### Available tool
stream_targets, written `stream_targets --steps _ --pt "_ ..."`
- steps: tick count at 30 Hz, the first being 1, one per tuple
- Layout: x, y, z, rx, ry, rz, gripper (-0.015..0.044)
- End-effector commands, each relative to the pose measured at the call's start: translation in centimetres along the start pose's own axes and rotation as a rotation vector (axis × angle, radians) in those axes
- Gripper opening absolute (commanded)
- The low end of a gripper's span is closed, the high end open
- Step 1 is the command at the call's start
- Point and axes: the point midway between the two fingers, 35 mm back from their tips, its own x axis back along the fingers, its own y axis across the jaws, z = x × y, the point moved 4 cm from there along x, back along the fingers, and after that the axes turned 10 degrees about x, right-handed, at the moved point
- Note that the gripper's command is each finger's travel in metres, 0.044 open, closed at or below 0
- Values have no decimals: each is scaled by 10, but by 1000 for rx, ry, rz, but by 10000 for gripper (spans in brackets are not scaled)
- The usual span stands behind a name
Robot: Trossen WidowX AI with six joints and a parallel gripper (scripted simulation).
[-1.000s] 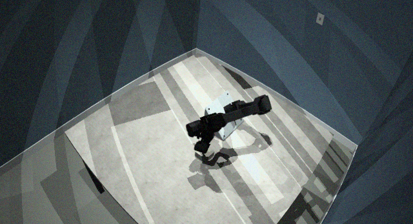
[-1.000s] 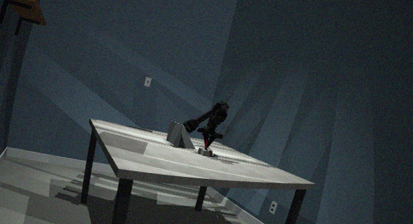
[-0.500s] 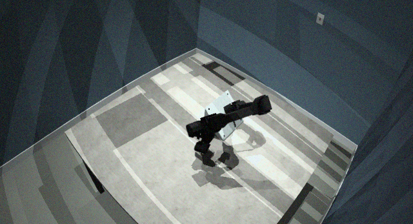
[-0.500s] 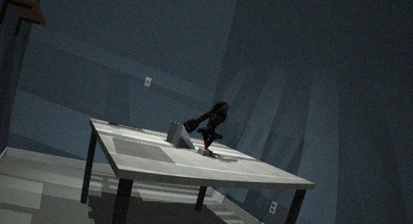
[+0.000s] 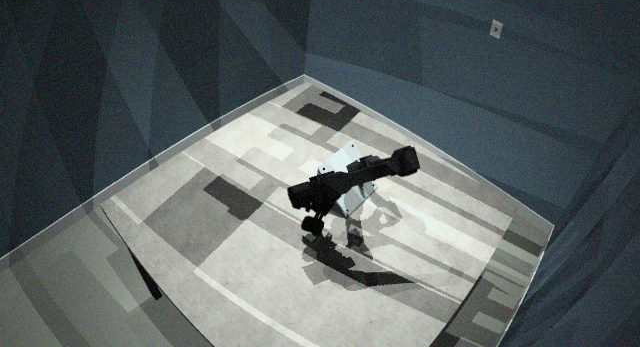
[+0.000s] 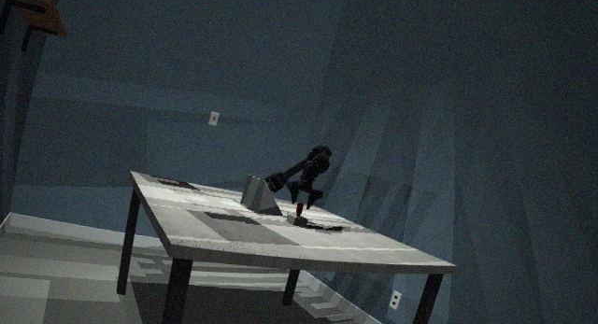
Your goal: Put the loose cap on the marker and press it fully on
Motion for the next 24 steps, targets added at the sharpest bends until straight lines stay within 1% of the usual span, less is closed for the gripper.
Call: stream_targets --steps 1,3,5,6,8,18,19,22,24 --pt "45 0 -2 4 -18 -15 440" --pt "55 -1 -1 3 -16 -15 440" --pt "55 -1 -1 3 -16 -15 440" --pt "55 -1 -1 19 -16 -14 414" --pt "54 -1 -1 150 -17 -14 361" --pt "46 -1 -4 1130 -22 -7 99" --pt "45 -1 -4 1179 -22 -7 72" --pt "45 -1 -4 1195 -22 -7 0" --pt "45 -1 -4 1195 -22 -7 0"
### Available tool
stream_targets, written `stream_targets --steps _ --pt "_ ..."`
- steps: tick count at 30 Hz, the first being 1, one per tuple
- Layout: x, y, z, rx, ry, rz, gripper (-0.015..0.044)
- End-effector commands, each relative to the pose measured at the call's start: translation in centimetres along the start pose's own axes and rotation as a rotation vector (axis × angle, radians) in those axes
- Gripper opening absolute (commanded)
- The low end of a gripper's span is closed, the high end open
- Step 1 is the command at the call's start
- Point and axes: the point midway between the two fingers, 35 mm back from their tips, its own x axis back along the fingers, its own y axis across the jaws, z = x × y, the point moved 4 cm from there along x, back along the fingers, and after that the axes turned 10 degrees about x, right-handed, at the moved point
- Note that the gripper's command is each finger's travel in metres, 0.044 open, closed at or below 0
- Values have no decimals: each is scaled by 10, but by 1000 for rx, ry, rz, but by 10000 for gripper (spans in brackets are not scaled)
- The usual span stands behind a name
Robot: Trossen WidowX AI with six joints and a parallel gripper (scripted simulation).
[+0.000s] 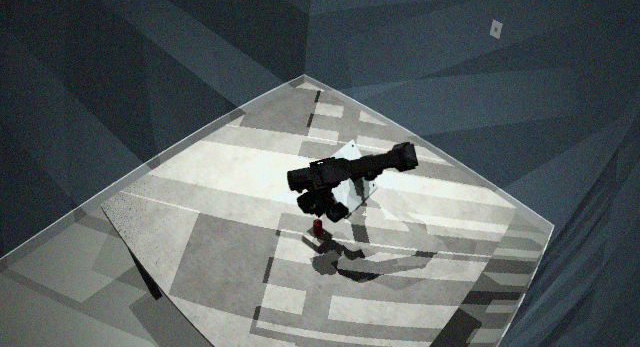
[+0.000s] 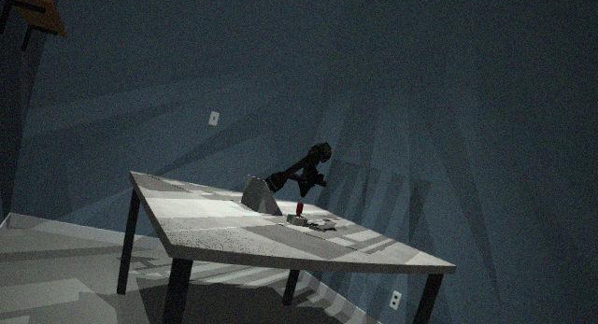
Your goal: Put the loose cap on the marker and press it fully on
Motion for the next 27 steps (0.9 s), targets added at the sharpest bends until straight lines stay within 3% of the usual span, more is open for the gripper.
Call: stream_targets --steps 1,27 --pt "-2 -1 1 94 2 -5 0" --pt "-31 0 1 95 1 -6 0"
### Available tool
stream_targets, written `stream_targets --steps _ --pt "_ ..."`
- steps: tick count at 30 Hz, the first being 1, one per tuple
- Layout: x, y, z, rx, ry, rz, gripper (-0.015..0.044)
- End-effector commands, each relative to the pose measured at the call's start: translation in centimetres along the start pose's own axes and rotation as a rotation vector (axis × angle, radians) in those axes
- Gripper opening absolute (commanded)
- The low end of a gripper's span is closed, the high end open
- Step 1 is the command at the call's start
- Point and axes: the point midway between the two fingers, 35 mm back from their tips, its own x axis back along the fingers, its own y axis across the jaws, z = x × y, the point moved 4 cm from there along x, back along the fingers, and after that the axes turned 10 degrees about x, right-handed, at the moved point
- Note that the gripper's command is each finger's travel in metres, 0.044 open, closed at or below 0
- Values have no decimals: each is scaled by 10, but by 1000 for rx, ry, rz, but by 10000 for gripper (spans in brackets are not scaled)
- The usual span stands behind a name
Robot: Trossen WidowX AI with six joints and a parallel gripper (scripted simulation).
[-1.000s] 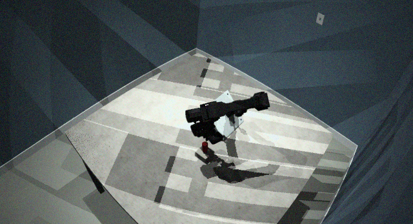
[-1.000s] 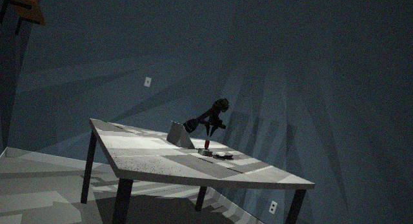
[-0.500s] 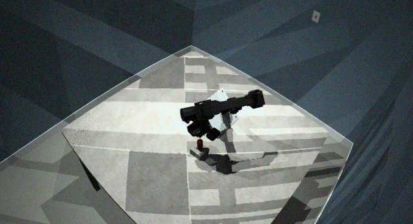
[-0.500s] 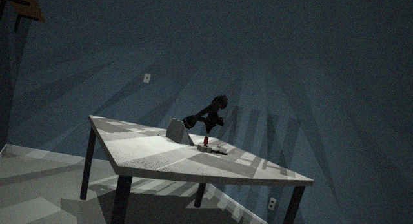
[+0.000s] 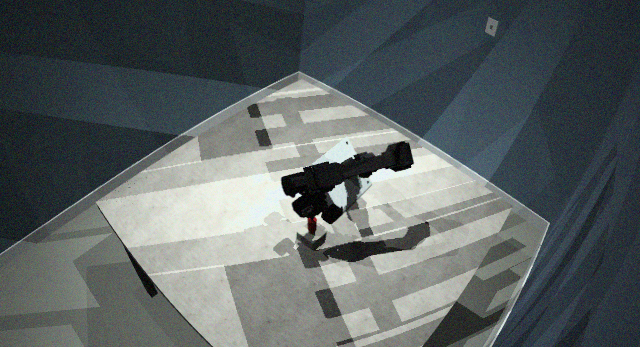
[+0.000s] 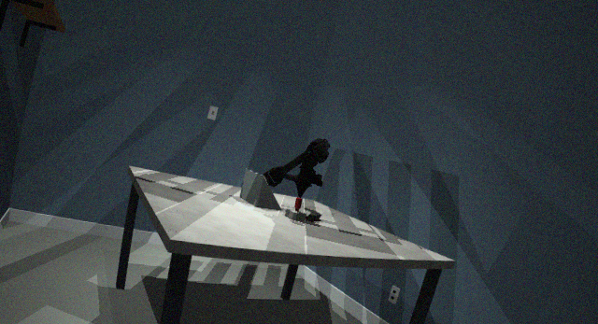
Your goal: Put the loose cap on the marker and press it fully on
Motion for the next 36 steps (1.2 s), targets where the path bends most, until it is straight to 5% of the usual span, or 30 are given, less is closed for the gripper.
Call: stream_targets --steps 1,14,20,24,36 --pt "-7 0 1 -5 1 -5 0" --pt "-7 0 0 -5 -6 1 0" --pt "70 -2 1 -112 -30 2 0" --pt "80 -1 2 -125 -33 1 0" --pt "80 -1 2 -125 -33 1 315"
